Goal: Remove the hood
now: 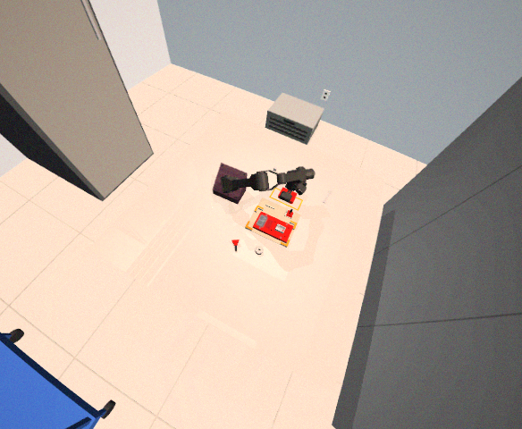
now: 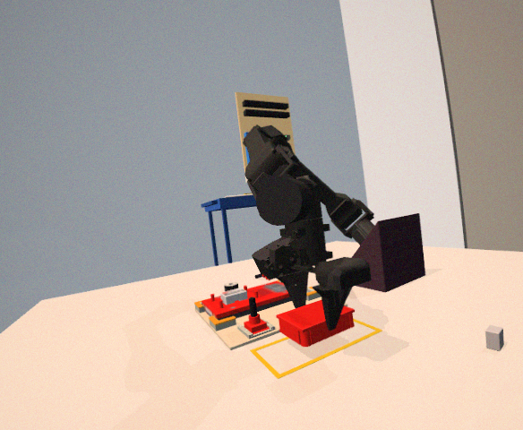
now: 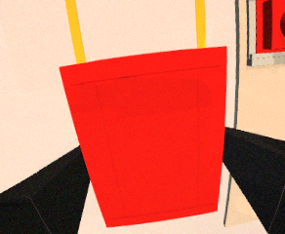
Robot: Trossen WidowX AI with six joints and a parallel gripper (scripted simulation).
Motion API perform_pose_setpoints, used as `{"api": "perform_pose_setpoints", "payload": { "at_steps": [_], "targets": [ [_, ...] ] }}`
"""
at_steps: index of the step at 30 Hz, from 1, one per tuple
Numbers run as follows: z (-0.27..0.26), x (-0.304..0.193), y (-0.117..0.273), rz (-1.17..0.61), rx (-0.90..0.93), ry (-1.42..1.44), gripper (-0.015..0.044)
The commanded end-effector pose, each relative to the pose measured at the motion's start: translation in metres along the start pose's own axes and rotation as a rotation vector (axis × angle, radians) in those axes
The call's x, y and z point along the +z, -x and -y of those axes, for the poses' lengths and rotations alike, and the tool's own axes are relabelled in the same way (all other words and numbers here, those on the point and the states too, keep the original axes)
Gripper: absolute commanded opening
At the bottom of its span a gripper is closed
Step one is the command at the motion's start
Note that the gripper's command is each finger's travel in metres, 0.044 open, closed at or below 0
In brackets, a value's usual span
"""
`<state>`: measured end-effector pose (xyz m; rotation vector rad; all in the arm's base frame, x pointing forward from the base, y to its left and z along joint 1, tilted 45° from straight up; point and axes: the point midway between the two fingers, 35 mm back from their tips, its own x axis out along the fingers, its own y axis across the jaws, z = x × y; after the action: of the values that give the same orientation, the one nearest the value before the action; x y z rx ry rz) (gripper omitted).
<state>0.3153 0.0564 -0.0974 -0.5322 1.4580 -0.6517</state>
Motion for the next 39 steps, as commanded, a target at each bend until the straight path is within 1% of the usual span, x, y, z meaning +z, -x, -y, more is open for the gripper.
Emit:
{"api": "perform_pose_setpoints", "payload": {
  "at_steps": [1, 39],
  "targets": [
    [0.001, 0.000, -0.002, 0.002, -0.005, 0.007, 0.0000],
    [0.001, 0.000, -0.021, 0.002, -0.006, 0.007, 0.0000]
  ]
}}
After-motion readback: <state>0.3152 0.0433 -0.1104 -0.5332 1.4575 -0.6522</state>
